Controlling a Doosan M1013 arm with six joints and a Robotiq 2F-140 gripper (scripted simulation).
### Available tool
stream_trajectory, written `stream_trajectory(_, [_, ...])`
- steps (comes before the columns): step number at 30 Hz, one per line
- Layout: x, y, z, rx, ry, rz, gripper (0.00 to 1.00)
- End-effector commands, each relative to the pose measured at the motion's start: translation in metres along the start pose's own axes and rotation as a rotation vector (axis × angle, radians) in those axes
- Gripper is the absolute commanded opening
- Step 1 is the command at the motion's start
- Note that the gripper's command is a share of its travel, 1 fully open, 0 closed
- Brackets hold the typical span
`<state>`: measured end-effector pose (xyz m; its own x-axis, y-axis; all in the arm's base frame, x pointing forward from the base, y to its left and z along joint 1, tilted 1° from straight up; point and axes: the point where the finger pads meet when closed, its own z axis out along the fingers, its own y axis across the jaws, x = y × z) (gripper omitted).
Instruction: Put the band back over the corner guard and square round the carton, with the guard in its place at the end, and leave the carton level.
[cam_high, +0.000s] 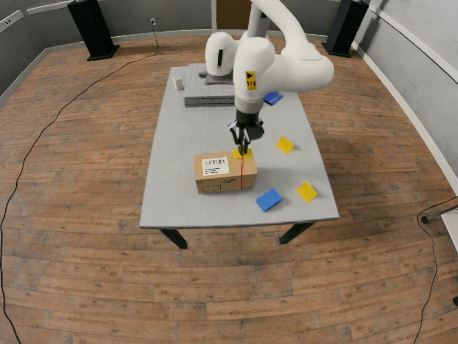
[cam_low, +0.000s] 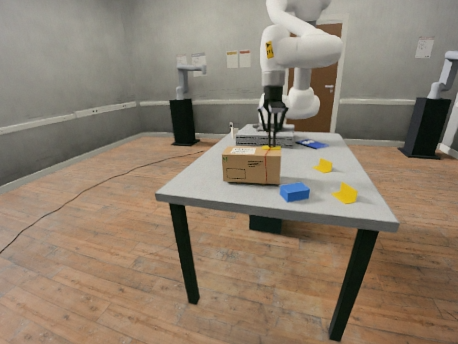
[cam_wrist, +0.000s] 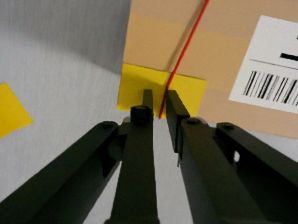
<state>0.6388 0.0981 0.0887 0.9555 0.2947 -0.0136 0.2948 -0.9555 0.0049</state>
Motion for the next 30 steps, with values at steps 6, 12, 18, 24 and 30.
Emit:
stream_trajectory(6, [0.0006, 0.0000, -0.0009, 0.000, 0.002, 0.000, 0.18])
stream_trajectory(12, [0.0006, 0.0000, -0.0009, 0.000, 0.002, 0.000, 0.18])
stream_trajectory(18, [0.0006, 0.0000, -0.0011, 0.000, 0.002, 0.000, 0.18])
stream_trajectory(24, [0.0006, 0.0000, -0.0020, 0.000, 0.002, 0.000, 0.18])
stream_trajectory(30, [0.0006, 0.0000, -0.0040, 0.000, 0.002, 0.000, 0.18])
